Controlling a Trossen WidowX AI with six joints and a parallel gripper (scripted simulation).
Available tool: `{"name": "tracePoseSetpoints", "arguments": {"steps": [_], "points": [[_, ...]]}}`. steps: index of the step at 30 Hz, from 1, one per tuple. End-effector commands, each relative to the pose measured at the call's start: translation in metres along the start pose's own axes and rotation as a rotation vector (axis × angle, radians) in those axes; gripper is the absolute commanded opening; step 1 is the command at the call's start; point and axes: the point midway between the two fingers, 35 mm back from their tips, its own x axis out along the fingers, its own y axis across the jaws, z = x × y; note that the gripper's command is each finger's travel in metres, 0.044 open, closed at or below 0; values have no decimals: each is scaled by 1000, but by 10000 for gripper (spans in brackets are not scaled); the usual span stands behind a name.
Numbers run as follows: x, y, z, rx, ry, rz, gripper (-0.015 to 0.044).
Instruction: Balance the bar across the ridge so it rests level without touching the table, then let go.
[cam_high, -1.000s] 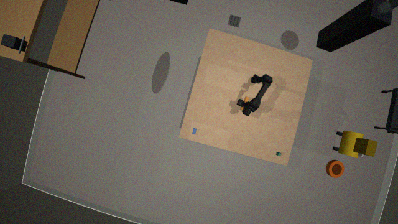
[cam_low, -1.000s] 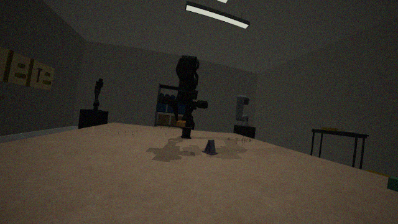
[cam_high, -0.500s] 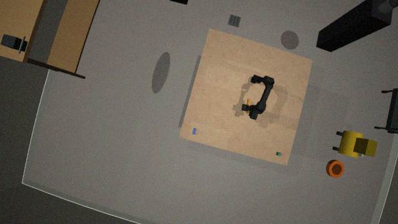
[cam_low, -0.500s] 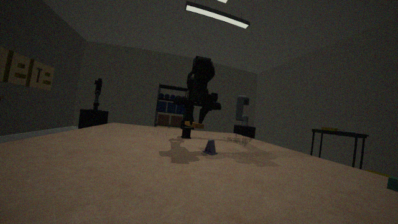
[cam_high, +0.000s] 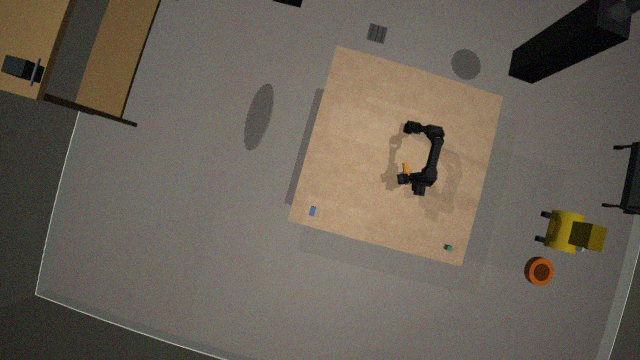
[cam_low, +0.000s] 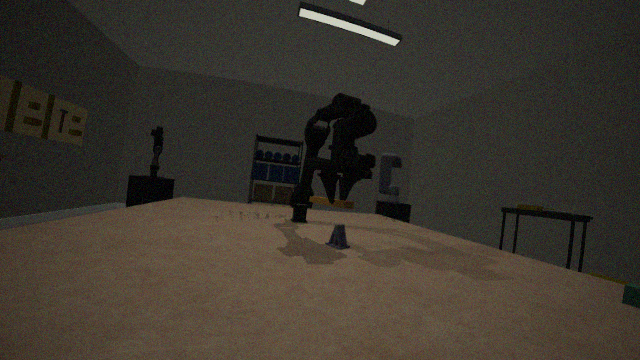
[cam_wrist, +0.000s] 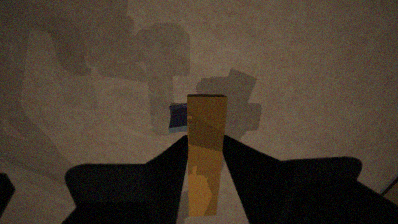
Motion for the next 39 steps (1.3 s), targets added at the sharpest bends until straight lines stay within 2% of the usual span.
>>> {"name": "tracePoseSetpoints", "arguments": {"steps": [1,9,39], "points": [[0,13,6,-61,-1,4,0],[0,35,13,-140,-2,6,0],[43,37,12,-141,-2,6,0]]}}
